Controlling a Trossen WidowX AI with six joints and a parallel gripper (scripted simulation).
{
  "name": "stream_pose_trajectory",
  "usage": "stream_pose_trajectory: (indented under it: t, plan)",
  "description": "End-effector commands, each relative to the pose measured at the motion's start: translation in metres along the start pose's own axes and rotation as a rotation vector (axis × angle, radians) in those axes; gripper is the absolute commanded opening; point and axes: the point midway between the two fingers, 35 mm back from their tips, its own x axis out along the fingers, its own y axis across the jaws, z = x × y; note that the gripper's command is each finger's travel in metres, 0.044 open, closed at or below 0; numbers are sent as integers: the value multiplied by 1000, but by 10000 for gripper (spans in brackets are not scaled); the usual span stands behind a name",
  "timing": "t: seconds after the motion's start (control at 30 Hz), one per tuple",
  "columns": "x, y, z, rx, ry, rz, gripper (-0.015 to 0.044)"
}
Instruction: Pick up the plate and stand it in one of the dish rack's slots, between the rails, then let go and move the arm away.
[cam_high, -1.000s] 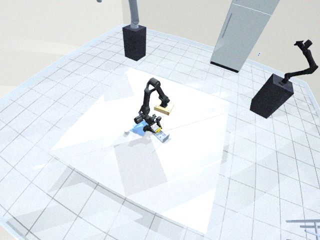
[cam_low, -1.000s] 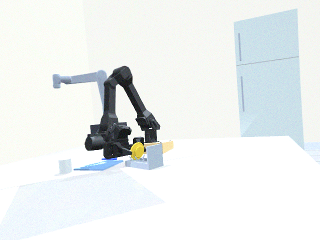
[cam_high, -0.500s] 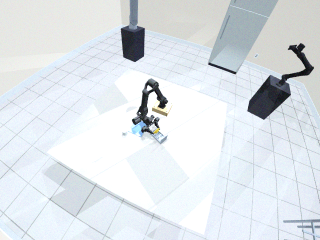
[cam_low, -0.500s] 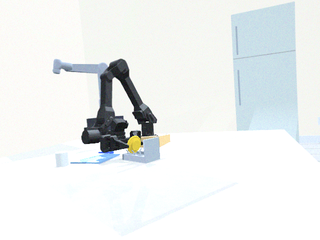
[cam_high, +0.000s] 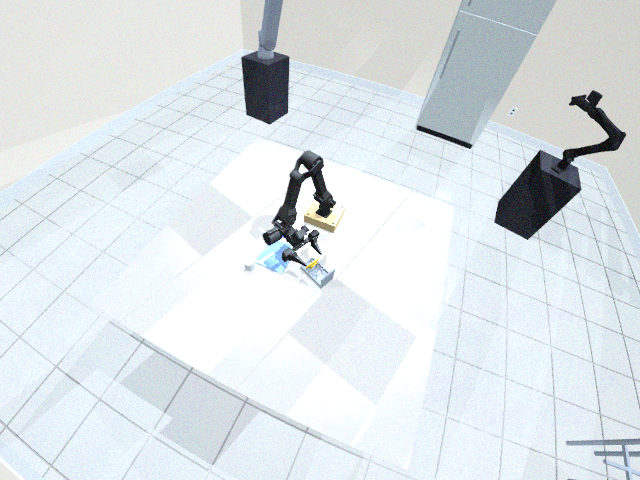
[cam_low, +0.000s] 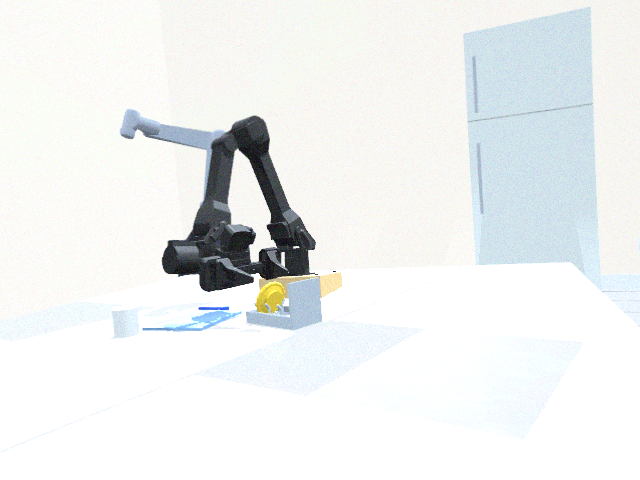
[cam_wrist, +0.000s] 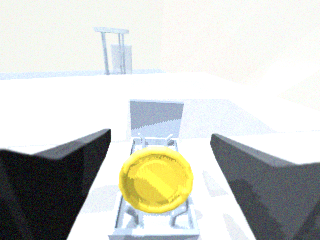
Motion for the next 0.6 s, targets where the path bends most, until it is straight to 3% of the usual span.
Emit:
stream_pose_trajectory:
  t: [0.0,0.1,0.3,0.57]
  plan:
    - [-8,-3,49,-14,-19,-7,400]
    - [-13,-2,79,-11,-26,-8,400]
    - [-14,-3,81,-7,-23,-9,400]
    - [-14,-12,80,168,158,-33,400]
